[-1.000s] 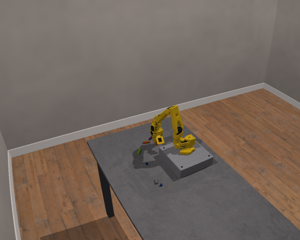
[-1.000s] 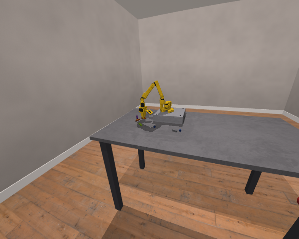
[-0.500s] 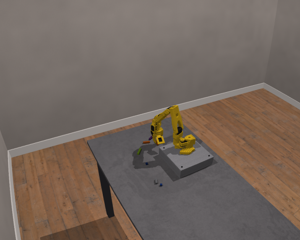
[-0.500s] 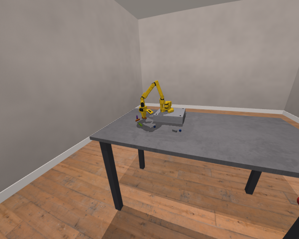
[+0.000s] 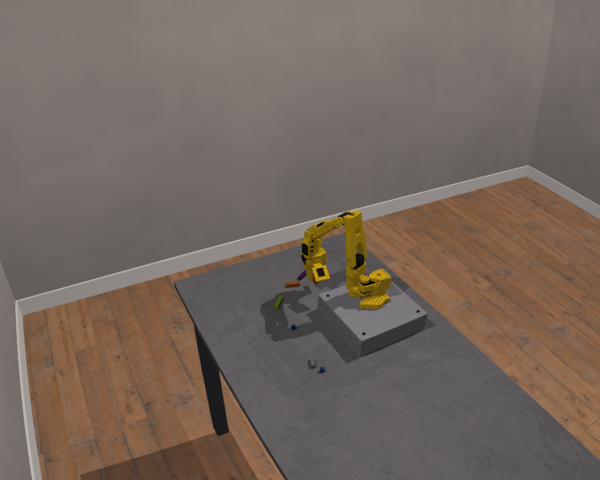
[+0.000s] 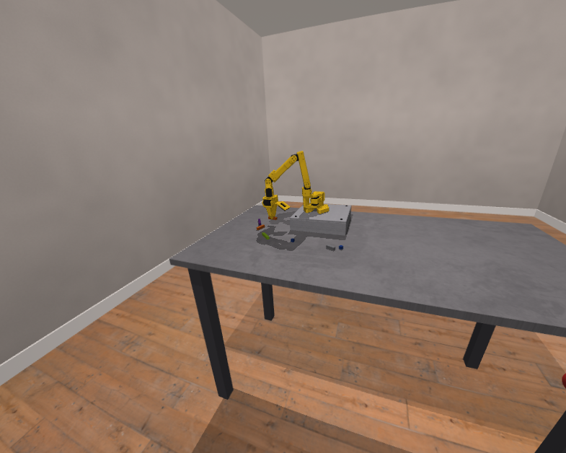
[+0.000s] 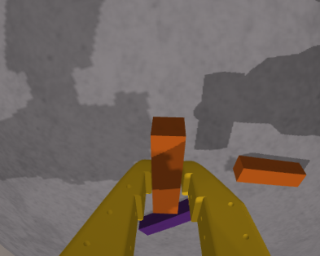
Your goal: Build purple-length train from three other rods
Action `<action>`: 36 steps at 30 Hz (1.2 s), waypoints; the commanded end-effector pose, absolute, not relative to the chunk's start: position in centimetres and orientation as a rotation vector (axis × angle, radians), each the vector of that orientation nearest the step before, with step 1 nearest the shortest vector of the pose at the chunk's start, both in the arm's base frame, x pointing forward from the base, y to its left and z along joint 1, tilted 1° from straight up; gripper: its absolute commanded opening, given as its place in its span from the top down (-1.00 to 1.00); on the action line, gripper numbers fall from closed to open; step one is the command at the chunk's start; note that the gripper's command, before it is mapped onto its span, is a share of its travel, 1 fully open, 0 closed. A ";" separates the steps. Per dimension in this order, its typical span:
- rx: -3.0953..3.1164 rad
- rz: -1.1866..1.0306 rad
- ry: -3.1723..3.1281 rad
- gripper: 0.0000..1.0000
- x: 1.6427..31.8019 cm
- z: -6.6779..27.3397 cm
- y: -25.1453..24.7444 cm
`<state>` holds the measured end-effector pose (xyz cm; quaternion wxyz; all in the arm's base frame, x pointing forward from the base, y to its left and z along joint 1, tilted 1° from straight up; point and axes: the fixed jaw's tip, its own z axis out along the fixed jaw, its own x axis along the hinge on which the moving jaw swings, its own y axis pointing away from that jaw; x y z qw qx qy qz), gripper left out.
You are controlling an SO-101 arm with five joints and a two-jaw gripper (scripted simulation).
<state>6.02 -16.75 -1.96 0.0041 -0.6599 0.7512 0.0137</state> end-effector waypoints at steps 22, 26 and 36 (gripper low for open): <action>-2.071 0.018 2.359 1.00 8.1 -1.2 -16.3; -2.072 0.019 2.359 1.00 9.2 -1.3 -15.7; -2.077 0.024 2.360 1.00 13.9 -1.5 -12.2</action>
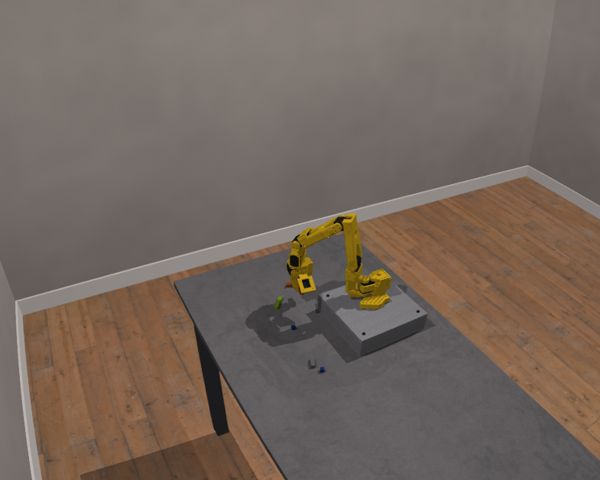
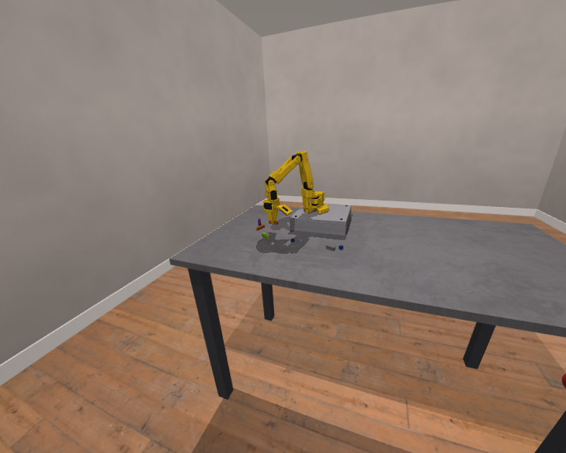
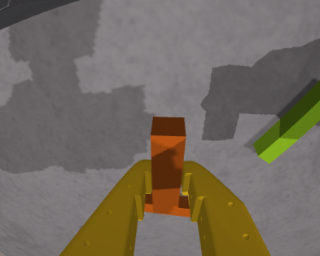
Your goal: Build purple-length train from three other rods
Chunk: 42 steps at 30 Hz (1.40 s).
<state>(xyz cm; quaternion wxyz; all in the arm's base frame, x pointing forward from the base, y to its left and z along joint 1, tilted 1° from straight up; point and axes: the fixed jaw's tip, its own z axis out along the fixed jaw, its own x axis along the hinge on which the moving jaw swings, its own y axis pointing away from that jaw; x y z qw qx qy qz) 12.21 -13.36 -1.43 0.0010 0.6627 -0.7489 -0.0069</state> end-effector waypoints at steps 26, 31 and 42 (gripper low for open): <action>2.068 -0.023 -2.344 1.00 19.1 -2.2 -0.9; 2.068 -0.022 -2.344 1.00 19.2 -2.2 0.0; 2.068 -0.011 -2.354 1.00 19.6 -1.9 0.5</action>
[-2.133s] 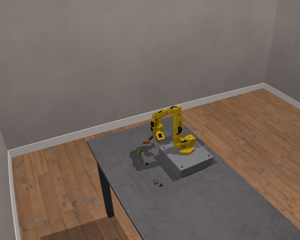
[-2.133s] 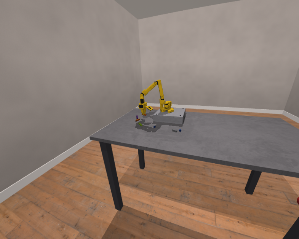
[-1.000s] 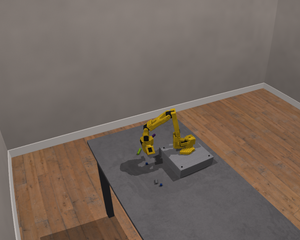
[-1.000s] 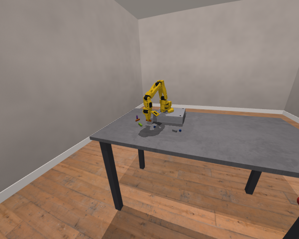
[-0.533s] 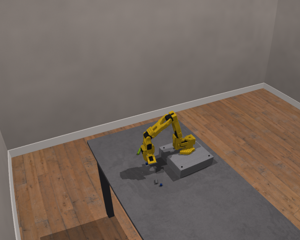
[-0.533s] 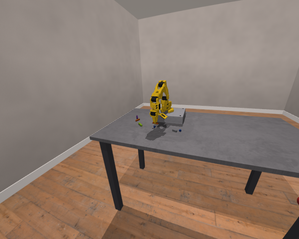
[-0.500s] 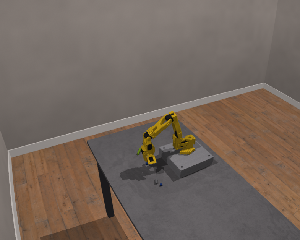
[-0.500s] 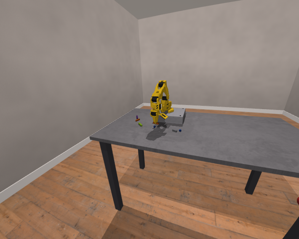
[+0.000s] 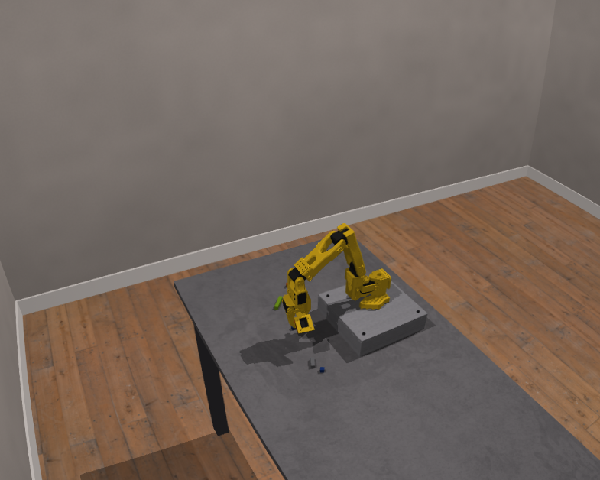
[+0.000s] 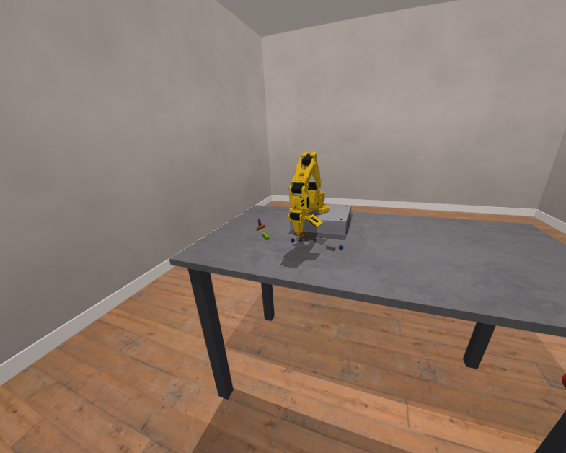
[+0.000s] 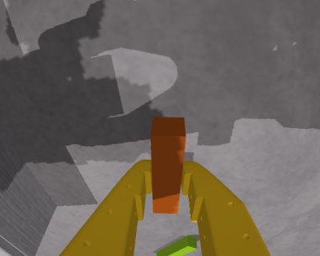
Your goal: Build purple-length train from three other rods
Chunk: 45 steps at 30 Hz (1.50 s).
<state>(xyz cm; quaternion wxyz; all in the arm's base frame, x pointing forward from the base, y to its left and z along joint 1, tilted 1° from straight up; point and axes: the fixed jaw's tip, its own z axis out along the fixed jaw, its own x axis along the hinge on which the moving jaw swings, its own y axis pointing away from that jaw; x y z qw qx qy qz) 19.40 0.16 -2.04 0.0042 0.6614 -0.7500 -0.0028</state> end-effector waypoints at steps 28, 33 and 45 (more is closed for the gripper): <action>2.068 -0.011 -2.354 1.00 19.6 -2.8 0.5; 2.068 -0.011 -2.354 1.00 19.6 -3.2 0.5; 2.068 -0.011 -2.354 1.00 19.6 -3.9 0.5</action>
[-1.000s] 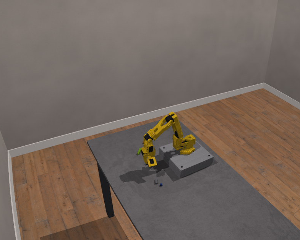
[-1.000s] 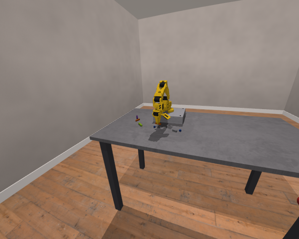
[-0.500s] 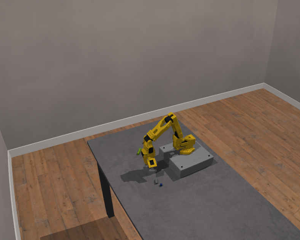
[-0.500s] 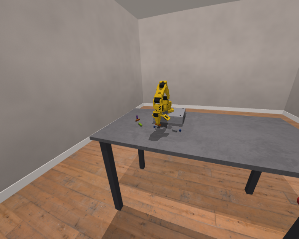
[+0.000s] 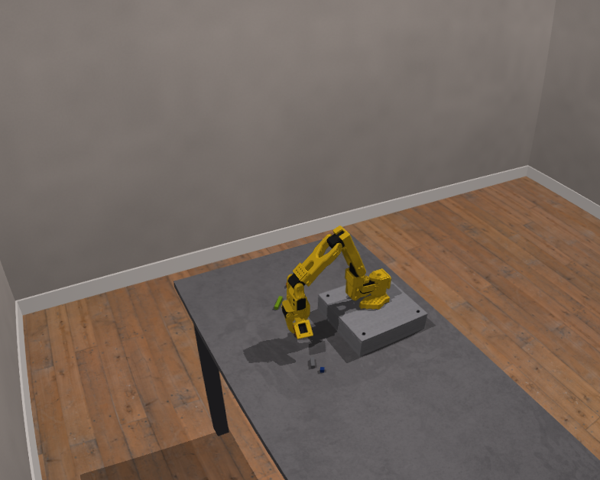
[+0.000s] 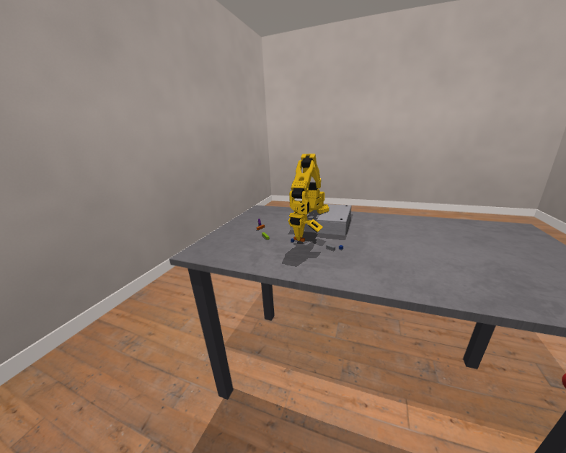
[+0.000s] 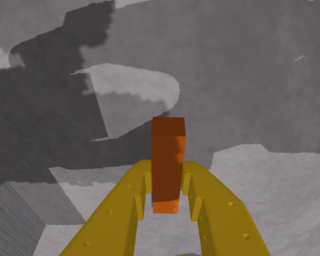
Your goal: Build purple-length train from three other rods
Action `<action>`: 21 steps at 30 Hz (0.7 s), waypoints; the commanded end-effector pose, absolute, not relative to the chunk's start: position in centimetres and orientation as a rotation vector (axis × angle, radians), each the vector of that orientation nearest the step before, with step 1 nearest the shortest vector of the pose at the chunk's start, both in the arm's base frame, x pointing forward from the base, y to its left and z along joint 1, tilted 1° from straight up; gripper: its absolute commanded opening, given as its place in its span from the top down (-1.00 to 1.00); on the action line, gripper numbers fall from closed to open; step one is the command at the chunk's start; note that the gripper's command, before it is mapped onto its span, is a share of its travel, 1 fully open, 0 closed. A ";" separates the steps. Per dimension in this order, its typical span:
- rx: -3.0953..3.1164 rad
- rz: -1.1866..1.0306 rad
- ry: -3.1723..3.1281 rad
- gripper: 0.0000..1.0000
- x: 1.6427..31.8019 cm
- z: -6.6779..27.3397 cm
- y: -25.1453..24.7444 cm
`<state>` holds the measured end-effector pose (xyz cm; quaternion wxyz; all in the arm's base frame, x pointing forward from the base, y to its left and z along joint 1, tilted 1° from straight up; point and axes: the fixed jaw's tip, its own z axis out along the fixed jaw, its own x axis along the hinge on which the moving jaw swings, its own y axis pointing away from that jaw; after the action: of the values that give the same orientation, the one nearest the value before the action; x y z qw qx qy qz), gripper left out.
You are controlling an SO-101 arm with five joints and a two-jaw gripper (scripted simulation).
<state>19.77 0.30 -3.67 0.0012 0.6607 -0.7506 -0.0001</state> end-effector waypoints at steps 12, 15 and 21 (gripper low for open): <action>2.067 -0.015 -2.351 1.00 19.3 -4.1 0.4; 2.067 -0.015 -2.351 1.00 19.3 -4.1 0.4; 2.067 -0.015 -2.351 1.00 19.3 -4.1 0.4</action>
<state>19.74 0.30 -3.83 -0.0003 0.6607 -0.7506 0.0012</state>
